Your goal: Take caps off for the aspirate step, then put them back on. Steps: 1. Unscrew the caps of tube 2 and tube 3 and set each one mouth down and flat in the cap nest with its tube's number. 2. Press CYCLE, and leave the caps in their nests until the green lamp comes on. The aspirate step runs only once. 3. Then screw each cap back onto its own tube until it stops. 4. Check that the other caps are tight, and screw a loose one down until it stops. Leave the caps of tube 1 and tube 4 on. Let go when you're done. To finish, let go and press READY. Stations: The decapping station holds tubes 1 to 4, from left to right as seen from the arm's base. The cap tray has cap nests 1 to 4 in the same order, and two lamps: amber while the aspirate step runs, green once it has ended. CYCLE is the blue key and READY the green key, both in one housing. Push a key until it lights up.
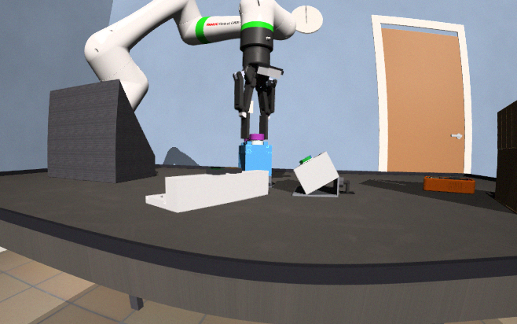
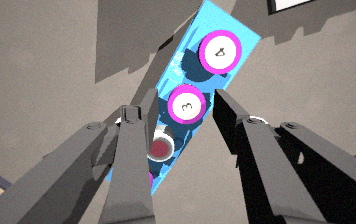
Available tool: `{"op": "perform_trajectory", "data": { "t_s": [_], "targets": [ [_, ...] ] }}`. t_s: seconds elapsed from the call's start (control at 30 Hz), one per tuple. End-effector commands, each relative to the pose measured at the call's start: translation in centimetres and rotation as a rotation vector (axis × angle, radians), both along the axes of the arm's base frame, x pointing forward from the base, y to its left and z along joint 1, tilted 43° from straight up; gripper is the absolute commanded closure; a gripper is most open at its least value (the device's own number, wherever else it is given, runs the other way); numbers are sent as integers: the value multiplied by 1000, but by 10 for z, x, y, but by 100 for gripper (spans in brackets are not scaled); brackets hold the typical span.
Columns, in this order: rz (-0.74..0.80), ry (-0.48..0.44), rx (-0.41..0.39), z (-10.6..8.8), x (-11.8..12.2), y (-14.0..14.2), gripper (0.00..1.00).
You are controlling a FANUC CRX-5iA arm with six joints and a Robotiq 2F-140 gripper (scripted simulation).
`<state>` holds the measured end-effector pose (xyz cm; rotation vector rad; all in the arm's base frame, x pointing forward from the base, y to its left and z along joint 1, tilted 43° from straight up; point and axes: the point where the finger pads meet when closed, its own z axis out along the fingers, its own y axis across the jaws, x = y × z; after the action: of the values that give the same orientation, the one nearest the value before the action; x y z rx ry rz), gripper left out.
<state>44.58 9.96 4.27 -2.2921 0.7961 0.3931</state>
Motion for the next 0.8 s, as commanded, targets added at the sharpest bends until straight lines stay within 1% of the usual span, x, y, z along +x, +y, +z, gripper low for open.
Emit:
{"op": "perform_trajectory", "data": {
  "t_s": [0.0, 0.3, 0.4, 0.43, 0.53, 0.73, 0.77],
  "targets": [
    [0, -2, -1, 0, 1, -1, 59],
    [0, -2, -1, 0, 1, -1, 59],
    [-183, 168, -15, 0, 1, -1, 59],
    [-220, 203, -18, 0, 1, -1, 59],
    [-294, 271, -24, 0, 1, -1, 59],
    [-515, 478, -41, 0, 1, -1, 59],
    [-515, 478, -41, 0, 1, -1, 59]
  ]
}}
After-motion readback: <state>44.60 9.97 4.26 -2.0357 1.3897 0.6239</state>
